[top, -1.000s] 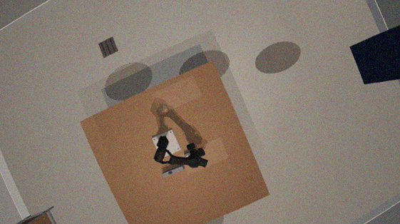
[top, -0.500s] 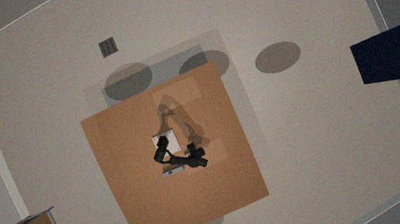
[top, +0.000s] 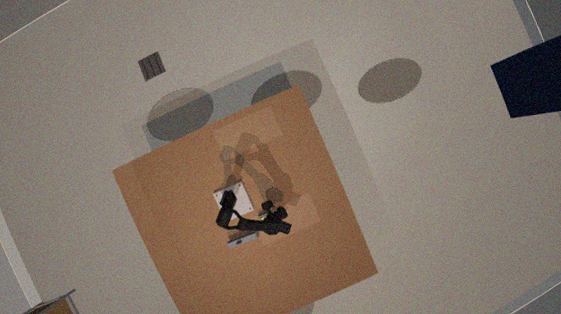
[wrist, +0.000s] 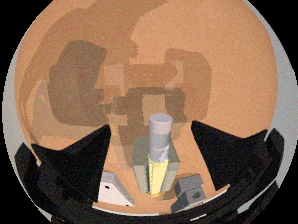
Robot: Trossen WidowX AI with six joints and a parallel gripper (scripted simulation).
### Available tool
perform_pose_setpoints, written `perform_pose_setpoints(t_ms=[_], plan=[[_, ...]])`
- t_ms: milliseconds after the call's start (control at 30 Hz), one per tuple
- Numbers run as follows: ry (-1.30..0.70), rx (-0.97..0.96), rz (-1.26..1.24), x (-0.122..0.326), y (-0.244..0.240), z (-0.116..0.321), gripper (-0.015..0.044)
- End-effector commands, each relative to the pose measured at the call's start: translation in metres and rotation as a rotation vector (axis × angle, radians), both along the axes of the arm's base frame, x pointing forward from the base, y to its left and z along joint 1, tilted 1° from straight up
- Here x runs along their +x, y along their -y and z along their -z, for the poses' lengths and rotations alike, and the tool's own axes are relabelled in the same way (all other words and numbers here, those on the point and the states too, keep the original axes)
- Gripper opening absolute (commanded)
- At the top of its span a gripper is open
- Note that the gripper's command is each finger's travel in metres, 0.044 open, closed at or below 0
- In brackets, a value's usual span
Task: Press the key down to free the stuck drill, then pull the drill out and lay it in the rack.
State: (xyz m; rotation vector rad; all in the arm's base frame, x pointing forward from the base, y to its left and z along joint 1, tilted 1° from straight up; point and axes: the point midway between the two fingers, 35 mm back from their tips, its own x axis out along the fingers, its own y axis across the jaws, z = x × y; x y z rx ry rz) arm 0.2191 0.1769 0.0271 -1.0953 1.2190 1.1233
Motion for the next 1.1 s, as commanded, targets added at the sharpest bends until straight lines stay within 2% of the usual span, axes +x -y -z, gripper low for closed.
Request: perform_pose_setpoints(t_ms=[0,500,600,800,1067], plan=[[0.000,-0.009,0.005,0.000,0.000,-0.017,0.0440],[-0.001,-0.011,0.005,-0.001,0.002,-0.077,0.0440],[0.001,0.001,0.014,0.001,0.000,-0.071,0.0440],[0.107,0.172,0.392,0.060,0.027,-0.111,0.0440],[0.275,0.451,0.875,0.139,0.097,-0.184,0.0440]])
